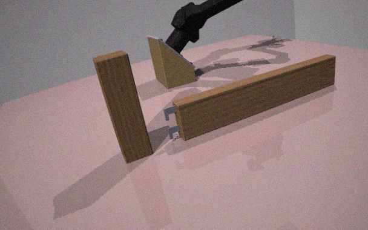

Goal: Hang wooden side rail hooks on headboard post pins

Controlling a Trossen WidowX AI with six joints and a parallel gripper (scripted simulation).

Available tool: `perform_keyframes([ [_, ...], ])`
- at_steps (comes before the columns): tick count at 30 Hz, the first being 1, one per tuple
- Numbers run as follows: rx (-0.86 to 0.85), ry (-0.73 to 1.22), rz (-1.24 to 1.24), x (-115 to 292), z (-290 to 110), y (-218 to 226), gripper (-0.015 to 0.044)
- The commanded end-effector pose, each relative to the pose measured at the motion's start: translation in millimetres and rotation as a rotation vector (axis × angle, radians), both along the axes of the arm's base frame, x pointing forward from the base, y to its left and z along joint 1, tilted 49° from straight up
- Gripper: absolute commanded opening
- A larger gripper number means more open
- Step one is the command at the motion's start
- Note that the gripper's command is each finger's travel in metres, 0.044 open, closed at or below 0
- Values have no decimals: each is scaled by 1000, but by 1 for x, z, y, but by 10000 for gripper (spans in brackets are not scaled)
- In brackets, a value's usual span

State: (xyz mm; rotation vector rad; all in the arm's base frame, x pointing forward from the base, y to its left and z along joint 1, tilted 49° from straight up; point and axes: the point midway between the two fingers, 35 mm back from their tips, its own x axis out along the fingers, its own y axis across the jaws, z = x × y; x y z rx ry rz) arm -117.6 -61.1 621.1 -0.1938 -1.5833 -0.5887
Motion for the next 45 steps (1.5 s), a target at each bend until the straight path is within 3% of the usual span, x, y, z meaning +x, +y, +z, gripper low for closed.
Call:
perform_keyframes([
  [1, 1, -2, 2, -1, 0, -1, 426],
  [21, 207, -103, -57, -52, -37, -77, 440],
  [34, 571, -78, -212, -88, -109, -177, 440],
  [45, 819, 25, -240, -79, -174, -254, 440],
])
